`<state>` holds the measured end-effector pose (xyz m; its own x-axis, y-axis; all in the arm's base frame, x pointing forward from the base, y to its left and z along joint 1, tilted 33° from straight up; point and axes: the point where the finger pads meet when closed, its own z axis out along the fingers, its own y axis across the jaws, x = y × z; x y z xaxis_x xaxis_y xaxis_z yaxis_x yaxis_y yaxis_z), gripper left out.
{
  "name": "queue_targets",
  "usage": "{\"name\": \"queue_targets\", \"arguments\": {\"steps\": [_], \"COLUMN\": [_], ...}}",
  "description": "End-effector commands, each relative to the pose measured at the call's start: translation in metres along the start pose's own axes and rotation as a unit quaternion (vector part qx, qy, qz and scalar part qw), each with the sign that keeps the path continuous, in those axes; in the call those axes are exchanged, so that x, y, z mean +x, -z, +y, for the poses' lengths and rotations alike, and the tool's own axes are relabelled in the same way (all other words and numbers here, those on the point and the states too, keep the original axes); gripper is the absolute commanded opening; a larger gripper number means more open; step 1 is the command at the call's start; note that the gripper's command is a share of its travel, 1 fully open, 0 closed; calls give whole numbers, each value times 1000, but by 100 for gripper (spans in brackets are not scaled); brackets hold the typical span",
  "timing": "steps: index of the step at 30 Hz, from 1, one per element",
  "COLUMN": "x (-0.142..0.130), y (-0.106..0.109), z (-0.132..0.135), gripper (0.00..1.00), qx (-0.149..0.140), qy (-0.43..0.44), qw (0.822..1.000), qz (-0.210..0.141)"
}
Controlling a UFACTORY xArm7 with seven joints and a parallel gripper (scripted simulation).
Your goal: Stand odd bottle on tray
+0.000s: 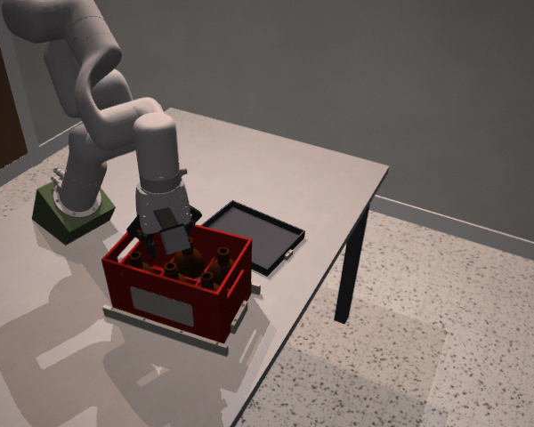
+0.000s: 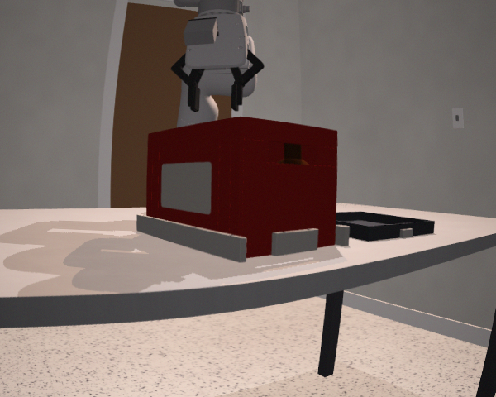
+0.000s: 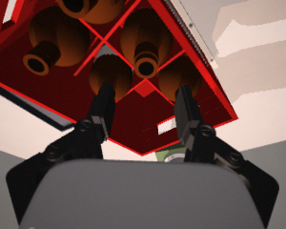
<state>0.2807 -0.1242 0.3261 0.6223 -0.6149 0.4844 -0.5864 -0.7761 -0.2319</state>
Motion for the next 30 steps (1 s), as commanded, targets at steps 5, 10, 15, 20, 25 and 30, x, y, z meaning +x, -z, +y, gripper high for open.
{"name": "queue_targets", "arguments": {"steps": [5,10,15,20,25,30], "x": [2,2,2,2,2,2], "y": [-9,-15,-17,-20,-21,-21], "z": [0,0,0,0,0,0], "gripper": [65,65,65,65,65,65], "qx": [0,0,0,0,0,0], "qy": [0,0,0,0,0,0], "qw": [1000,1000,1000,1000,1000,1000], "qz": [2,2,2,2,2,2]}}
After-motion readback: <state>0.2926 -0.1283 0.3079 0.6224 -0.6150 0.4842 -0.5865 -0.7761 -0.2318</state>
